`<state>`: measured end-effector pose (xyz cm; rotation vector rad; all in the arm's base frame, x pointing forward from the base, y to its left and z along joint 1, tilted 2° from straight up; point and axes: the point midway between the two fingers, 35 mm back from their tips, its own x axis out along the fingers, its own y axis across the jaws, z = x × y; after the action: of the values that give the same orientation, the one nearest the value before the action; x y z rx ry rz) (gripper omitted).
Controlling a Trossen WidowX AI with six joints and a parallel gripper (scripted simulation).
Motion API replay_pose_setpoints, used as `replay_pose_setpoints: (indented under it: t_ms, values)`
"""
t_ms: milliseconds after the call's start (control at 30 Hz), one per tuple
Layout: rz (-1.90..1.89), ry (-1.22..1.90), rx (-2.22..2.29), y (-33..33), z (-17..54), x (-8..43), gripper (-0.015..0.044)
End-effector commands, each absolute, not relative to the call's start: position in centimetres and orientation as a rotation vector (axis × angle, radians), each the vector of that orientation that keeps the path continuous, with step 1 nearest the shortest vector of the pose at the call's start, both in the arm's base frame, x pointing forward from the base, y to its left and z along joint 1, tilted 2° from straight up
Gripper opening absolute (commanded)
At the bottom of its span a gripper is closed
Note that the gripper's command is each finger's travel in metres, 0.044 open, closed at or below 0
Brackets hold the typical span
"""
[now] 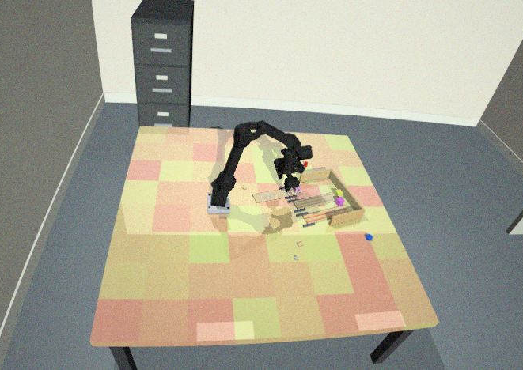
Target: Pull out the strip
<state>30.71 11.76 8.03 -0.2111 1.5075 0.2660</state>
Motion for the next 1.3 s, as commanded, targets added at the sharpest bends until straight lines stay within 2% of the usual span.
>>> replay_pose_setpoints:
  t_ms: [0, 700, 933, 1267]
  values:
    - [0.259, 1.504, -0.208, 12.3, 8.4, 32.2, 0.0440]
    - [0.259, 1.500, -0.207, 14.3, 9.9, 38.4, 0.0440]
    - [0.259, 1.500, -0.207, 14.3, 9.0, 38.5, 0.0256]
    - [0.259, 1.500, -0.207, 14.4, 7.4, 38.7, 0.0250]
